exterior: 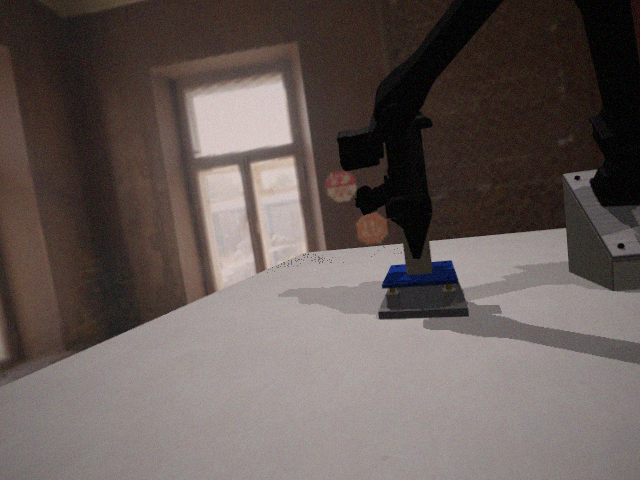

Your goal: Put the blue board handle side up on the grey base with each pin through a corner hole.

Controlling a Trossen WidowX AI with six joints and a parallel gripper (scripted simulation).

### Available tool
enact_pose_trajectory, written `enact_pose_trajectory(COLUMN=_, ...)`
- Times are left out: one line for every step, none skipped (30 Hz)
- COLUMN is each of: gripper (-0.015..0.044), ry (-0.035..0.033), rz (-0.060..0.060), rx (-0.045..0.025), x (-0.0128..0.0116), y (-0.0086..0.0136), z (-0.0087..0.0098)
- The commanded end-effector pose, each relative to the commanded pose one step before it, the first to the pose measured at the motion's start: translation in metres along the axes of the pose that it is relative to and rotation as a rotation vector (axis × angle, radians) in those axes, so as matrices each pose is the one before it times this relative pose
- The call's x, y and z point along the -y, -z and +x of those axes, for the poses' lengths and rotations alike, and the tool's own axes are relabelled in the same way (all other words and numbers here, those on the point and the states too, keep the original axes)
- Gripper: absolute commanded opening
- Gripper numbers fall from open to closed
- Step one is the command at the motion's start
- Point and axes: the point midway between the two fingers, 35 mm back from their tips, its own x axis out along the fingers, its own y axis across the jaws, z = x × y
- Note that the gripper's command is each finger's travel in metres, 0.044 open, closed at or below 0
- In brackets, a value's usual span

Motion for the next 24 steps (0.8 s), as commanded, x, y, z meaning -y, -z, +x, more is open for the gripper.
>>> enact_pose_trajectory(gripper=0.0, ry=-0.00226, rz=0.0049, rx=-0.00012, x=0.00005, y=-0.00004, z=0.00233)
enact_pose_trajectory(gripper=0.0, ry=-0.00002, rz=0.0002, rx=0.0, x=0.0, y=0.00003, z=0.00045)
enact_pose_trajectory(gripper=0.0, ry=-0.00002, rz=0.0002, rx=0.0, x=0.0, y=0.00003, z=0.00046)
enact_pose_trajectory(gripper=0.0, ry=-0.00002, rz=0.0002, rx=0.0, x=-0.00001, y=0.00002, z=0.00046)
enact_pose_trajectory(gripper=0.0026, ry=0.00263, rz=-0.0053, rx=0.00012, x=-0.00005, y=-0.00002, z=-0.00188)
enact_pose_trajectory(gripper=0.0052, ry=0.0, rz=0.0, rx=0.0, x=0.0, y=0.0, z=0.0)
enact_pose_trajectory(gripper=0.0079, ry=0.0, rz=0.0, rx=0.0, x=0.0, y=0.0, z=0.0)
enact_pose_trajectory(gripper=0.0105, ry=0.0, rz=0.0, rx=0.0, x=0.0, y=0.0, z=0.0)
enact_pose_trajectory(gripper=0.0131, ry=0.0, rz=0.0, rx=0.0, x=0.0, y=0.0, z=0.0)
enact_pose_trajectory(gripper=0.0158, ry=0.0, rz=0.0, rx=0.0, x=0.0, y=0.0, z=0.0)
enact_pose_trajectory(gripper=0.0184, ry=0.0, rz=0.0, rx=0.0, x=0.0, y=0.0, z=0.0)
enact_pose_trajectory(gripper=0.021, ry=0.0, rz=0.0, rx=0.0, x=0.0, y=0.0, z=0.0)
enact_pose_trajectory(gripper=0.0236, ry=0.0, rz=0.0, rx=0.0, x=0.0, y=0.0, z=0.0)
enact_pose_trajectory(gripper=0.0263, ry=0.0, rz=0.0, rx=0.0, x=0.0, y=0.0, z=0.0)
enact_pose_trajectory(gripper=0.0289, ry=0.0, rz=0.0, rx=0.0, x=0.0, y=0.0, z=0.0)
enact_pose_trajectory(gripper=0.0315, ry=0.0, rz=0.0, rx=0.0, x=0.0, y=0.0, z=0.0)
enact_pose_trajectory(gripper=0.0341, ry=0.0, rz=0.0, rx=0.0, x=0.0, y=0.0, z=0.0)
enact_pose_trajectory(gripper=0.0367, ry=0.0, rz=0.0, rx=0.0, x=0.0, y=0.0, z=0.0)
enact_pose_trajectory(gripper=0.0394, ry=0.0, rz=0.0, rx=0.0, x=0.0, y=0.0, z=0.0)
enact_pose_trajectory(gripper=0.042, ry=0.00011, rz=0.0, rx=0.00004, x=0.00004, y=-0.00006, z=-0.0009)
enact_pose_trajectory(gripper=0.044, ry=0.00031, rz=0.0001, rx=0.00012, x=0.00012, y=-0.00017, z=-0.00272)
enact_pose_trajectory(gripper=0.044, ry=0.00046, rz=0.0002, rx=0.00018, x=0.00018, y=-0.00023, z=-0.00454)
enact_pose_trajectory(gripper=0.044, ry=0.00047, rz=0.0002, rx=0.00019, x=0.0002, y=-0.00019, z=-0.00583)
enact_pose_trajectory(gripper=0.044, ry=0.00035, rz=0.0002, rx=0.00015, x=0.00017, y=-0.00007, z=-0.0059)
